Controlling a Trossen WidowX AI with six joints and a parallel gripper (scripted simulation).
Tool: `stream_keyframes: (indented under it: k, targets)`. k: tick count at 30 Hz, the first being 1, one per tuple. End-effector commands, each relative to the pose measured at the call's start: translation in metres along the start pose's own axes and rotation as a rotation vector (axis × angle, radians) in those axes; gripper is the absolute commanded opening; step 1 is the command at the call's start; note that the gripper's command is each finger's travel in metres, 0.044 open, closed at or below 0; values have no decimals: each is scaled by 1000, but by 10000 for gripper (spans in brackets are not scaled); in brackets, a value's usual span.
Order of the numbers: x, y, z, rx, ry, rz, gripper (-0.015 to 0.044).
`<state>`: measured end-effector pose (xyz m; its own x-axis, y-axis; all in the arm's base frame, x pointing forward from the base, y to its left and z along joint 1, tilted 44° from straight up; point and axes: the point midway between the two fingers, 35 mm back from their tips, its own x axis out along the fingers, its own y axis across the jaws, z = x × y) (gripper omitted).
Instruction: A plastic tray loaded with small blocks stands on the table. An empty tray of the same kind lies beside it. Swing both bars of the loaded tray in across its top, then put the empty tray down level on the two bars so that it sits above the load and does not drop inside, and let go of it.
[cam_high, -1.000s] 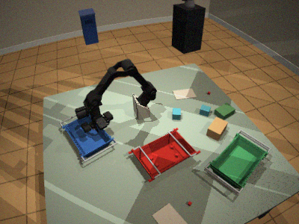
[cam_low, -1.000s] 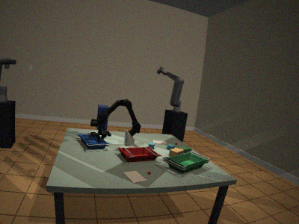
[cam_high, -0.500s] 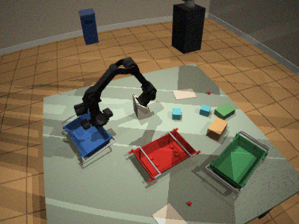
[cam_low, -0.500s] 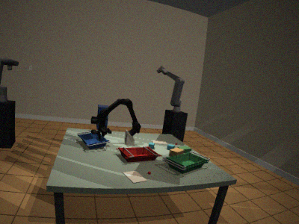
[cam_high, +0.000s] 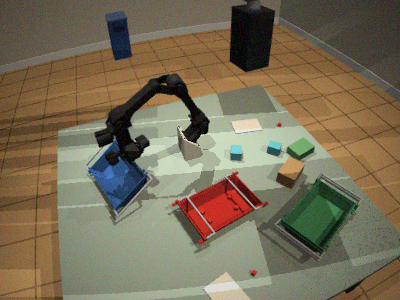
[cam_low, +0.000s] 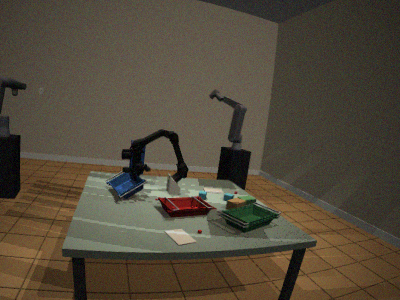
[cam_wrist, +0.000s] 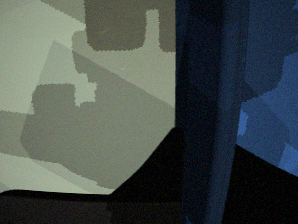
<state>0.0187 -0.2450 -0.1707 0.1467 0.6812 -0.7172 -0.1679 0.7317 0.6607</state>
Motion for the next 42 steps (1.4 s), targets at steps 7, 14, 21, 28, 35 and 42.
stream_keyframes:
  k: [7,14,21,28,35,42]
  targets:
    - [-46,-23,-2,-8,9,-49,0]
    - [-71,-29,-2,-8,9,-50,0]
    - [-95,-33,-2,-7,10,-50,0]
    - [-98,-33,-2,-7,10,-50,0]
    - [-98,-33,-2,-7,10,-50,0]
    - [-98,-33,-2,-7,10,-50,0]
